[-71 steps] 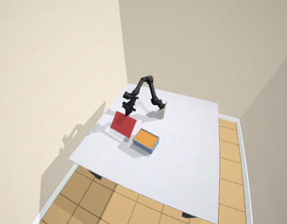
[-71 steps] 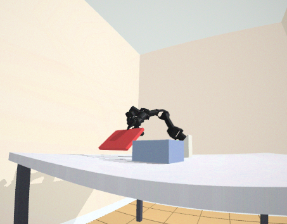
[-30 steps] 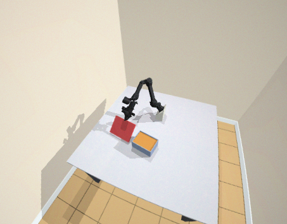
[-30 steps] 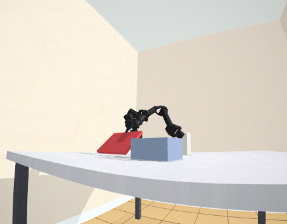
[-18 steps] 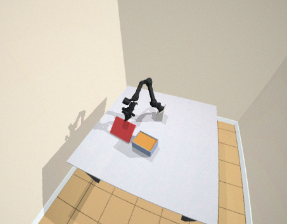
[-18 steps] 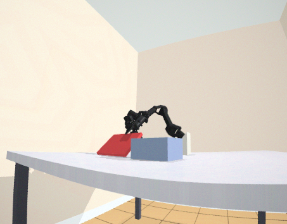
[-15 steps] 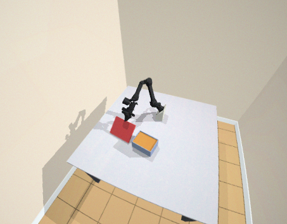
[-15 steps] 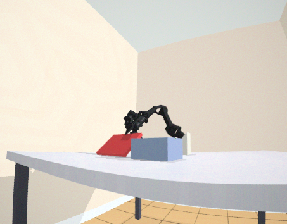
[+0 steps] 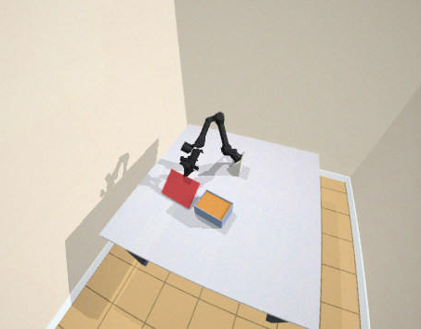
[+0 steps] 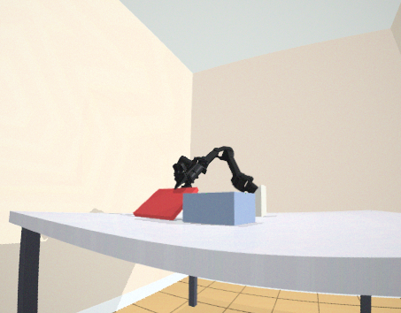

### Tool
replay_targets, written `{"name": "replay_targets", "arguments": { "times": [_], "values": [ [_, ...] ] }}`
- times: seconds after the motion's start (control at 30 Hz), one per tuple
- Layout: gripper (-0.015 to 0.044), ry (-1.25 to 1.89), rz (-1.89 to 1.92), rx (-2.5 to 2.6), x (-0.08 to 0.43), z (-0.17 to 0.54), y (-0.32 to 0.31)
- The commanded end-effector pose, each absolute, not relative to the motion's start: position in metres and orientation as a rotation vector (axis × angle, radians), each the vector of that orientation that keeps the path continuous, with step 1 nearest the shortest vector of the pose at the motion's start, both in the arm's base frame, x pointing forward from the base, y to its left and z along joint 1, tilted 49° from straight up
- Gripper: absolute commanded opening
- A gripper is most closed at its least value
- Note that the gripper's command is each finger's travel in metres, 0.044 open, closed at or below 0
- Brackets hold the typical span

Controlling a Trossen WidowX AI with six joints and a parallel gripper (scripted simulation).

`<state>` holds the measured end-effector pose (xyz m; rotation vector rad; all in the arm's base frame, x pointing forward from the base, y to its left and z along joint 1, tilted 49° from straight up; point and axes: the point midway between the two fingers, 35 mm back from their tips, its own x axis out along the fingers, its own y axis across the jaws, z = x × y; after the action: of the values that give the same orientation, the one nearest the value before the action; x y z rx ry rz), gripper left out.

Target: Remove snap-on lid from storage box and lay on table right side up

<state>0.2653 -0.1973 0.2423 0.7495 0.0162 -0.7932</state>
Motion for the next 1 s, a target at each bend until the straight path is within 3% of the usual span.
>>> {"name": "replay_targets", "arguments": {
  "times": [0.0, 0.97],
  "values": [
    [0.0, 0.022, -0.805, 0.75, 0.264, 0.237, -0.202],
    [0.0, 0.022, -0.805, 0.748, 0.263, 0.222, -0.219]
  ]
}}
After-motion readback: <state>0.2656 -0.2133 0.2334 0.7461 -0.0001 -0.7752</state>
